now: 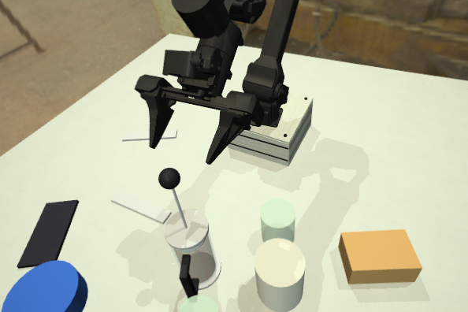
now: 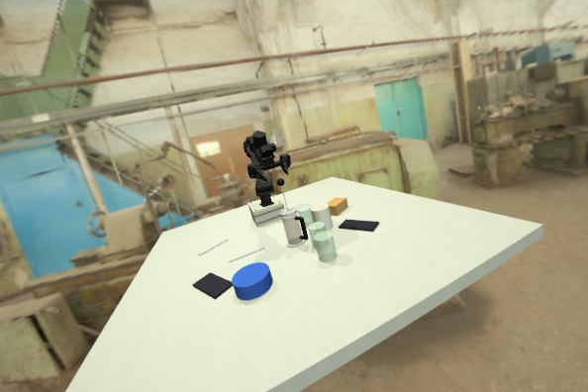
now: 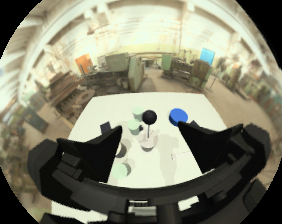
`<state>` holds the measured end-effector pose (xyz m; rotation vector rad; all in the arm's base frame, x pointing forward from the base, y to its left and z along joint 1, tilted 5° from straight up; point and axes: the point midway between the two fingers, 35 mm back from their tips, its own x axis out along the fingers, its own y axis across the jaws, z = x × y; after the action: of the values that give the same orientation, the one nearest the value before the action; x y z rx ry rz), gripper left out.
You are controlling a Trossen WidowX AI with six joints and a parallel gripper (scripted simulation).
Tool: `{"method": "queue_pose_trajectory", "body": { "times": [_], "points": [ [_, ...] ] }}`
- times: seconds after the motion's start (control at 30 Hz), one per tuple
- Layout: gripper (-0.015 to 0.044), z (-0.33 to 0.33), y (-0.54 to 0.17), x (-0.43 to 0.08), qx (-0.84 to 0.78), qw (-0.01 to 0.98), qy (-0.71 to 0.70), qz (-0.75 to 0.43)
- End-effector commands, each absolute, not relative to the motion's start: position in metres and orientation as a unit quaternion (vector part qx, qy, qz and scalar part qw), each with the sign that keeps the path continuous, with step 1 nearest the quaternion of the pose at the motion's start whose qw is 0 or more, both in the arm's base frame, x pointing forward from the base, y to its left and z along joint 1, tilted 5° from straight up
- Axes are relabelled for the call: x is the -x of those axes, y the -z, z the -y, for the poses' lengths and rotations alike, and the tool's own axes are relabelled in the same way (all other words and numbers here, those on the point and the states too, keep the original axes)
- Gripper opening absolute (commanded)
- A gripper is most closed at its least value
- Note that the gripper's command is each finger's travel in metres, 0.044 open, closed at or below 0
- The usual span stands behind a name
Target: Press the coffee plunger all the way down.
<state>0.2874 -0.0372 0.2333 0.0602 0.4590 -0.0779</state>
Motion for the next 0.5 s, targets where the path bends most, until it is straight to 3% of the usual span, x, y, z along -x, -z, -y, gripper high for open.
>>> {"method": "queue_pose_trajectory", "body": {
  "times": [0.0,0.47],
  "points": [
    [0.044,0.038,-0.235,-0.289,-0.031,0.975,0.042,-0.217],
    [0.044,0.04,-0.226,-0.309,-0.031,0.975,0.043,-0.216]
  ]
}}
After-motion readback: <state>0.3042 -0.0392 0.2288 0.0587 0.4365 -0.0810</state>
